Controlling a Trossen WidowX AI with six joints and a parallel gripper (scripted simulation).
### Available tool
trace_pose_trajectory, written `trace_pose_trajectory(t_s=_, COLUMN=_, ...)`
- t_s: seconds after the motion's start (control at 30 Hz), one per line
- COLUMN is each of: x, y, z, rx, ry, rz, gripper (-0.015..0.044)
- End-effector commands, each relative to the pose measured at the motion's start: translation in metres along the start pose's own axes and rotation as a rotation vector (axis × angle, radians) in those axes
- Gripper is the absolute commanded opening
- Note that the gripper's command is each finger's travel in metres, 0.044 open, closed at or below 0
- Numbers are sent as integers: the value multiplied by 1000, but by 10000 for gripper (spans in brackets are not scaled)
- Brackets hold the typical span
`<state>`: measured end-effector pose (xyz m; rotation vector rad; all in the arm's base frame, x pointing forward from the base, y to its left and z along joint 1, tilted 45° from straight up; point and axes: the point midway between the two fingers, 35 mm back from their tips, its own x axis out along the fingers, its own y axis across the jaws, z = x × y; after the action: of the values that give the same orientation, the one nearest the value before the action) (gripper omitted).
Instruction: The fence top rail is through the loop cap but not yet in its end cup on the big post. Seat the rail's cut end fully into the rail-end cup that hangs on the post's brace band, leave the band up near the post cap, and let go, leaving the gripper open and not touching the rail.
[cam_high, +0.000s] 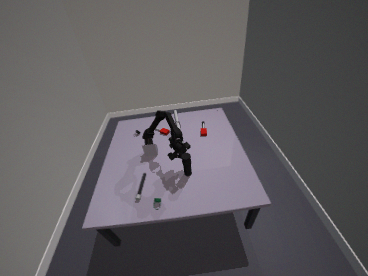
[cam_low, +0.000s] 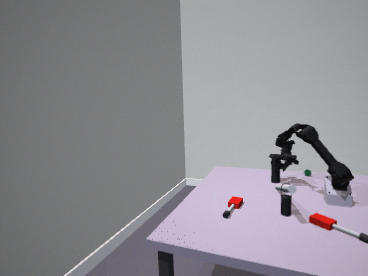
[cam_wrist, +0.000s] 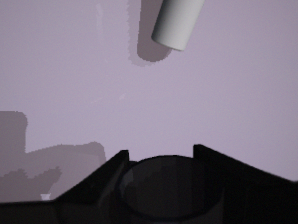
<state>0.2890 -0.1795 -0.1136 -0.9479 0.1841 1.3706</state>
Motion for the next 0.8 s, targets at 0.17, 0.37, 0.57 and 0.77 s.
trace_pose_trajectory(t_s=0.17, x=2, y=-6, z=0, rx=59, ry=18, rz=-4, gripper=0)
trace_pose_trajectory(t_s=0.37, x=3, y=-9, z=0, rx=94, ry=27, rz=-4, gripper=0)
trace_pose_trajectory(t_s=0.57, x=4, y=-14, z=-1, rx=145, ry=41, rz=-4, gripper=0)
trace_pose_trajectory(t_s=0.77, x=4, y=-17, z=-1, rx=173, ry=48, rz=-4, gripper=0)
